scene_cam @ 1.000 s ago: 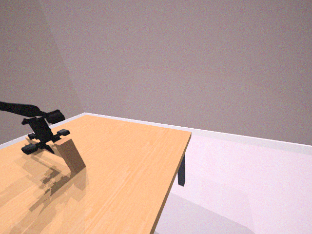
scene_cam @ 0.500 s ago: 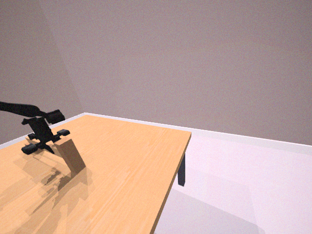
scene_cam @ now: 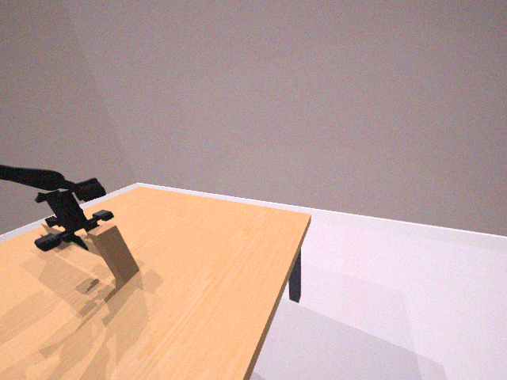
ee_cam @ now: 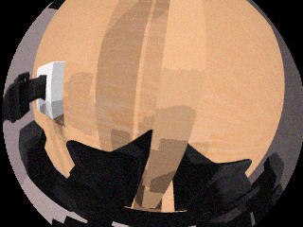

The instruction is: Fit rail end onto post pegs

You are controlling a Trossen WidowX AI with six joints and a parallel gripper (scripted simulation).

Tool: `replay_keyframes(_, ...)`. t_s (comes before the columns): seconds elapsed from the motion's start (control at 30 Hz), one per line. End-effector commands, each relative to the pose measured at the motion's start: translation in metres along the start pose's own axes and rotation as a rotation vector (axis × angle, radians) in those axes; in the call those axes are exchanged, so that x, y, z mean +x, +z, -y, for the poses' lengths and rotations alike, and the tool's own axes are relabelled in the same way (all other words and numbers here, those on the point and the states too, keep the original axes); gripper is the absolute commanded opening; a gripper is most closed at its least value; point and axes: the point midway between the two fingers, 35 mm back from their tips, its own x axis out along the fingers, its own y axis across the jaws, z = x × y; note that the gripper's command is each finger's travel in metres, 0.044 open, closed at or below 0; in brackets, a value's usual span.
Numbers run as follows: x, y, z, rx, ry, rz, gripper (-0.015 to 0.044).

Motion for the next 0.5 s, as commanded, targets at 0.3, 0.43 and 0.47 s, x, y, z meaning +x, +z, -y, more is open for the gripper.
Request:
replay_keyframes(0.3, -0.0007, -0.0042, 0.0009, -0.002, -0.006, 0.000, 0.0000)
replay_keyframes(0.43, -0.0006, -0.0055, 0.0010, -0.002, -0.006, 0.000, 0.0000)
replay_keyframes(0.47, -0.0006, -0.0058, 0.0011, -0.002, -0.006, 0.000, 0.0000)
